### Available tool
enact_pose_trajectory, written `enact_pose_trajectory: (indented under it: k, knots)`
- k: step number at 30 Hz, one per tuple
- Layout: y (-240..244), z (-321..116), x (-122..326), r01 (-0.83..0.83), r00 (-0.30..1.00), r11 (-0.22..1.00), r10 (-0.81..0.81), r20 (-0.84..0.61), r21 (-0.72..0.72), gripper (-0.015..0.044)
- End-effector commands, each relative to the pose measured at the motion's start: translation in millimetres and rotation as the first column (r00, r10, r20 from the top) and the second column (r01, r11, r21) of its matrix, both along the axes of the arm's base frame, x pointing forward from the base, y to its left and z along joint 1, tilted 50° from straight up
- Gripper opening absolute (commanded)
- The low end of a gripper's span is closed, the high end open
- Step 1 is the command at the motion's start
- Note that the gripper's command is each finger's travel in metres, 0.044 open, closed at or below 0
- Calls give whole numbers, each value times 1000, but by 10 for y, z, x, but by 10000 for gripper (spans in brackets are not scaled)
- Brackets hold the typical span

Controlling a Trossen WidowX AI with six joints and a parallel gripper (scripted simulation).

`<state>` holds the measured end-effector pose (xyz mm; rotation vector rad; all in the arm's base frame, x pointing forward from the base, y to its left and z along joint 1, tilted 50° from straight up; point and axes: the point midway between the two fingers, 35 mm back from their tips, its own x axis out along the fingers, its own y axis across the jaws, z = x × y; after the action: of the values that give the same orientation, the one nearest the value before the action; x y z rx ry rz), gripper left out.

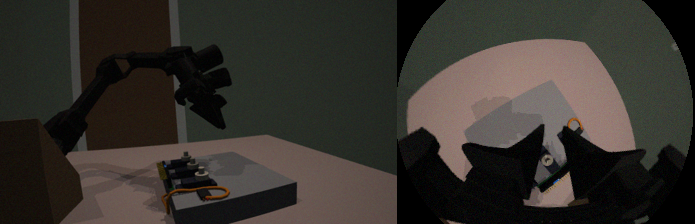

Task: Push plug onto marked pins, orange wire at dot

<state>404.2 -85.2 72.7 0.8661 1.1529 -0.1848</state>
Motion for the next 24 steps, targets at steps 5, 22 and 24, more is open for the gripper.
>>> enact_pose_trajectory:
  k: [5,22,24]
  knots:
    - [-79,-335,-74,98,982,985,-73,-173,144,115]
    - [-252,-996,-326,422,810,830,-164,-564,366,115]
    - [-268,-1065,-360,464,778,801,-165,-606,379,115]
